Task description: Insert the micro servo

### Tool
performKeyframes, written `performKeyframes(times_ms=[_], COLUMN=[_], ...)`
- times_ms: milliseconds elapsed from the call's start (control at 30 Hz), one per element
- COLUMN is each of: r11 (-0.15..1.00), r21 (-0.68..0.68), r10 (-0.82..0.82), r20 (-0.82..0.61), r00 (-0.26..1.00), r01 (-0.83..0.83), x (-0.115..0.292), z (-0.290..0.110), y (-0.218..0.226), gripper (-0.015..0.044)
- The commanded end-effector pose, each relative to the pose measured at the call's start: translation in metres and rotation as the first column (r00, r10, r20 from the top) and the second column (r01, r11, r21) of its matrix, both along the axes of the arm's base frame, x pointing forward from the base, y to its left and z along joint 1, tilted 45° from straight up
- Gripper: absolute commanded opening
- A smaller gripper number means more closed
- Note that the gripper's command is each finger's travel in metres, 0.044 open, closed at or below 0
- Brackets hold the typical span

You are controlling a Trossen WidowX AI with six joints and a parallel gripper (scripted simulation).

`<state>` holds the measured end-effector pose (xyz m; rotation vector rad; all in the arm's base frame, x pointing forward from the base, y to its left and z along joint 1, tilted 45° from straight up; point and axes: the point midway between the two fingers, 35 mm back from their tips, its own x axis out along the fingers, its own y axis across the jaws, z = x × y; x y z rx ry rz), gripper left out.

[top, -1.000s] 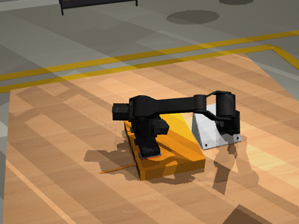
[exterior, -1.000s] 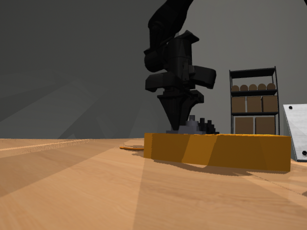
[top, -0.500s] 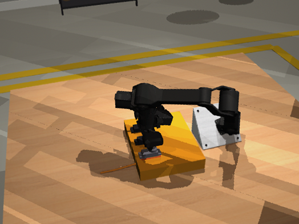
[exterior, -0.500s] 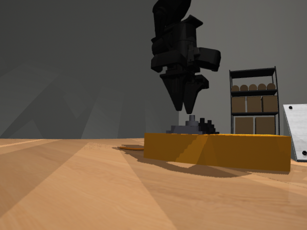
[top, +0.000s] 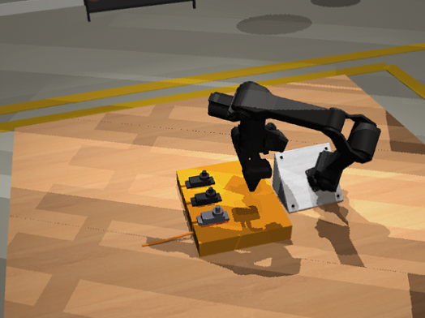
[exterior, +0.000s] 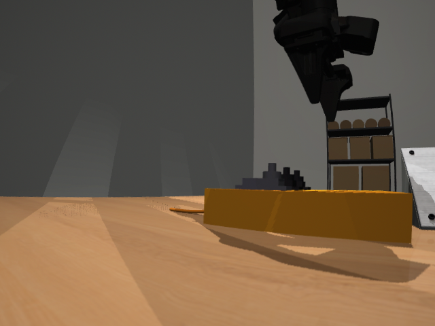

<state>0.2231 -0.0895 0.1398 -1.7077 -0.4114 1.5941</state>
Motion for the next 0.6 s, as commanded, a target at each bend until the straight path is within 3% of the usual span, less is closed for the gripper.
performKeyframes(times_ms=[0, 133, 567], r11=[0.999, 0.990, 0.989], r21=[-0.040, -0.108, -0.111], r10=[-0.026, -0.082, -0.085], r20=[0.025, 0.071, 0.074], r00=[0.999, 0.994, 0.994], r01=[0.027, 0.089, 0.093], x=[-0.003, -0.005, -0.005], z=[0.010, 0.027, 0.028], y=[-0.009, -0.026, -0.026], gripper=[0.0440, 0.0440, 0.0440])
